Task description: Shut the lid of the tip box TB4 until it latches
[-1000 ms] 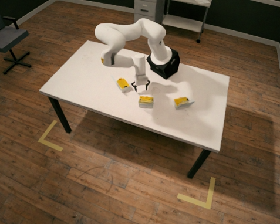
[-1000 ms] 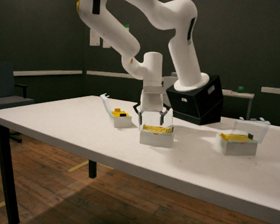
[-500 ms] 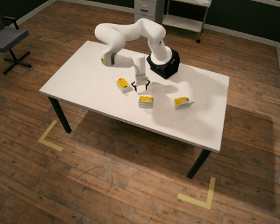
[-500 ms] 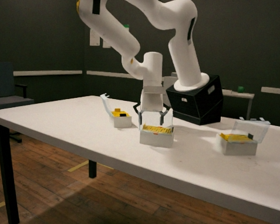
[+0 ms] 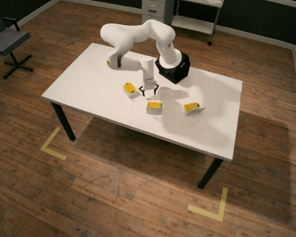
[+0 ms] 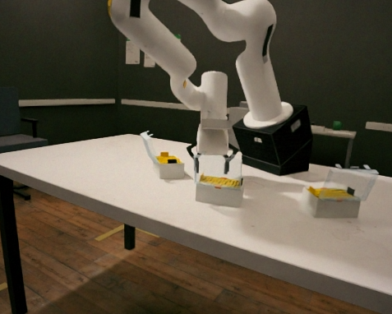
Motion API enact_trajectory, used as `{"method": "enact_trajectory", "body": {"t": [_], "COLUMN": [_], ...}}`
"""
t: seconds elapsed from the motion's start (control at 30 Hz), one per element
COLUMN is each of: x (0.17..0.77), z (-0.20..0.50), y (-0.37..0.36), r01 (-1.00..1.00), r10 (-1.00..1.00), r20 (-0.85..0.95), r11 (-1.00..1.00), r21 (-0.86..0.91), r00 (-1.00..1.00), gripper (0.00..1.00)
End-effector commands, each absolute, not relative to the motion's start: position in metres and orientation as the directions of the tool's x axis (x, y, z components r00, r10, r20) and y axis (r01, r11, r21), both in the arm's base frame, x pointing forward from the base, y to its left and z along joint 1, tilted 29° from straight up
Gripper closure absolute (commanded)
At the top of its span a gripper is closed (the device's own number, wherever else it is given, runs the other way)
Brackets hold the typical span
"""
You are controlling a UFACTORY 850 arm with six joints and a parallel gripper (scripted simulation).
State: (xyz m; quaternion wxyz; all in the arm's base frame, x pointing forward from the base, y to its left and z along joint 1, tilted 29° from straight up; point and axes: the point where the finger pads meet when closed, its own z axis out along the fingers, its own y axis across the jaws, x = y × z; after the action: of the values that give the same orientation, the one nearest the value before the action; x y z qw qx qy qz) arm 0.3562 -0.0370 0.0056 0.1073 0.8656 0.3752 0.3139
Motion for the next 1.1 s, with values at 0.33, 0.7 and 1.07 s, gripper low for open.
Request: {"method": "enact_trajectory", "body": {"t": [0.33,0.7,1.07], "x": [0.329,0.303,0.289], "z": [0.057,0.105,0.131], "y": [-0.029,-0.021,-0.017], "r01": [0.582,0.582,0.582], "r10": [0.717,0.717,0.717], "r20": [0.463,0.463,0.463], "r11": [-0.695,-0.695,-0.695], "r21": [0.421,0.421,0.422], "r00": [0.521,0.521,0.521], "gripper": [0.0,0.0,0.0]}}
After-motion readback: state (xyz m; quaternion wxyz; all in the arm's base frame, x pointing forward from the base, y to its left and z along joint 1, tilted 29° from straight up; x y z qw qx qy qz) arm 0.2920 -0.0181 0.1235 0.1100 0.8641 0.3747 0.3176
